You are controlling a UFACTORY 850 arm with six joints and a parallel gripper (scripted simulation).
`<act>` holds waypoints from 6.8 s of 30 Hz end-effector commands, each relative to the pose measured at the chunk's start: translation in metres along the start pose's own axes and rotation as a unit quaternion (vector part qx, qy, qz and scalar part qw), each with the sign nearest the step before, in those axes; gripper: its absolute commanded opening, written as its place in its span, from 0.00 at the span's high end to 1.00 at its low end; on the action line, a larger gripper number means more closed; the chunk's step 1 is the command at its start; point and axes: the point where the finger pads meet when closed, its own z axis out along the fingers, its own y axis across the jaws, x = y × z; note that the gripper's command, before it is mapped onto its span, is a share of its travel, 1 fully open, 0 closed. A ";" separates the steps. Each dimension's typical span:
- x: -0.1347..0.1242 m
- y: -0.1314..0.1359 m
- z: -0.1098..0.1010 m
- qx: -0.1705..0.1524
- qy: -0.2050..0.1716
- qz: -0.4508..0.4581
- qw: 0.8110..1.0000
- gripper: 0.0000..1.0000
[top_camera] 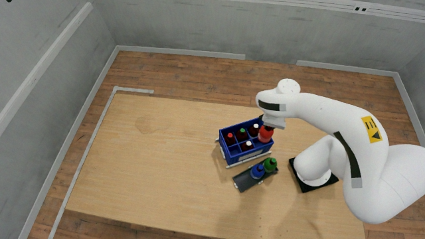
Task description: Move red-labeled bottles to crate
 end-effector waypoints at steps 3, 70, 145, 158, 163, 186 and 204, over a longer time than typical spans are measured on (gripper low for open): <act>0.000 0.001 0.002 -0.001 -0.001 0.000 1.000 1.00; -0.001 0.001 0.069 -0.001 -0.001 0.000 1.000 1.00; -0.001 0.001 0.138 -0.001 -0.001 0.000 1.000 1.00; -0.001 0.001 0.144 -0.001 -0.001 0.000 1.000 1.00; -0.001 0.001 0.145 -0.001 -0.001 0.000 1.000 1.00; -0.001 0.001 0.151 -0.001 -0.001 0.000 1.000 1.00; -0.002 0.001 0.153 -0.001 -0.001 0.000 1.000 1.00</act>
